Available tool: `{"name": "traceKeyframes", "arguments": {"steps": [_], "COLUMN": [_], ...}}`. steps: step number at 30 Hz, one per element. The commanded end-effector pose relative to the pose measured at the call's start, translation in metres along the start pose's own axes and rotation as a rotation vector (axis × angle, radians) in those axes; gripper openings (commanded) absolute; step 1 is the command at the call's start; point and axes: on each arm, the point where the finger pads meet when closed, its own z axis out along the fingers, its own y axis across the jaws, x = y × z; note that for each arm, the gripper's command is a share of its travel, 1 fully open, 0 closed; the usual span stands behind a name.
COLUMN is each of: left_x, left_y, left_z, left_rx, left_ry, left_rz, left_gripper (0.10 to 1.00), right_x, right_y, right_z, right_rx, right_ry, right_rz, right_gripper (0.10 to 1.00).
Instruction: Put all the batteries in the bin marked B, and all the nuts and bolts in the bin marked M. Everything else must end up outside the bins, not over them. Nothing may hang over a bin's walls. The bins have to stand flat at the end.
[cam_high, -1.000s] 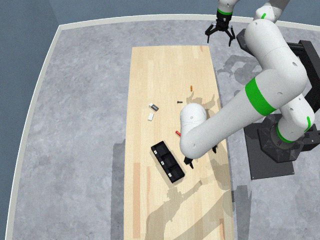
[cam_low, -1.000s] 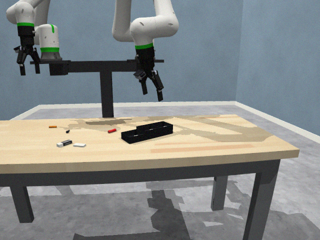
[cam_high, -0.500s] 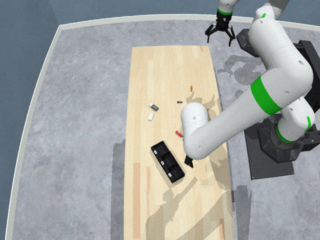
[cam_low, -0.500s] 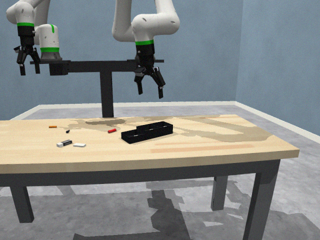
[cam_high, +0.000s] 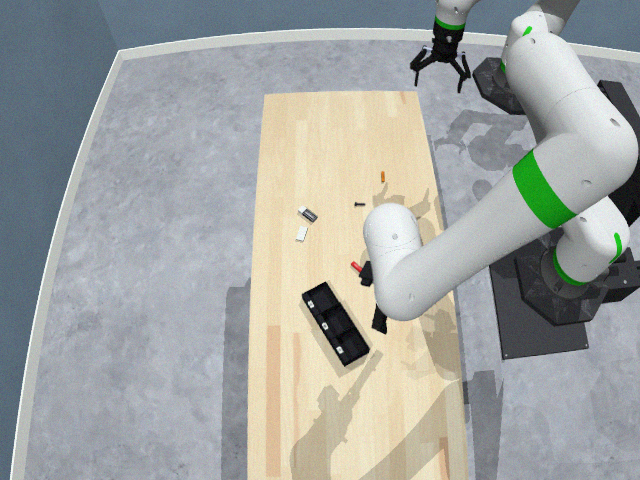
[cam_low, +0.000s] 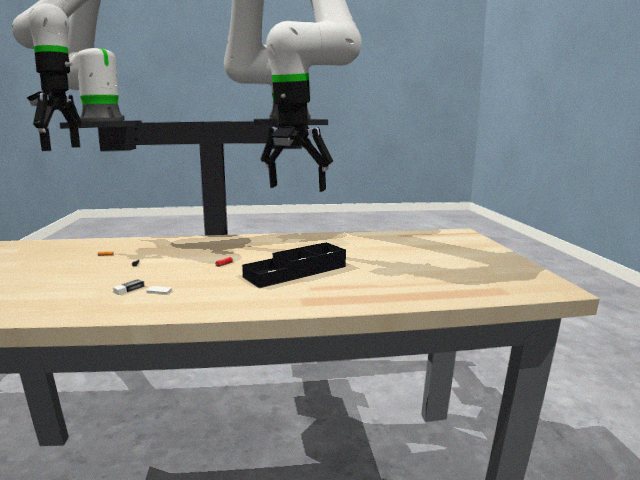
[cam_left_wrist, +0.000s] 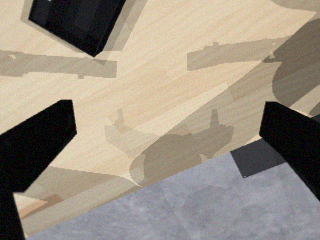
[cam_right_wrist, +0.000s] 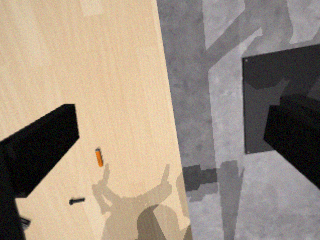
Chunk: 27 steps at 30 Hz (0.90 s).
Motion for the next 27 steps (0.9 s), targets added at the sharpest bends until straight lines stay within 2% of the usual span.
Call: {"name": "traceKeyframes", "arguments": {"steps": [1,27], "left_x": [0.006,0.033], "left_y": [-0.001,-0.007], "left_z": [-0.005,-0.032], "left_rx": [-0.001,-0.035], "left_ry": [0.023,0.142], "left_rz": [-0.080,-0.527], "left_gripper": [1.000,1.000], "right_x": [0.000,0.000], "right_y": [0.000,0.000], "right_z": [0.000,0.000], "right_rx": [0.001,0.001], "right_ry": [0.000,0.000], "right_rz": [0.000,0.000], "right_gripper": [1.000,1.000]}}
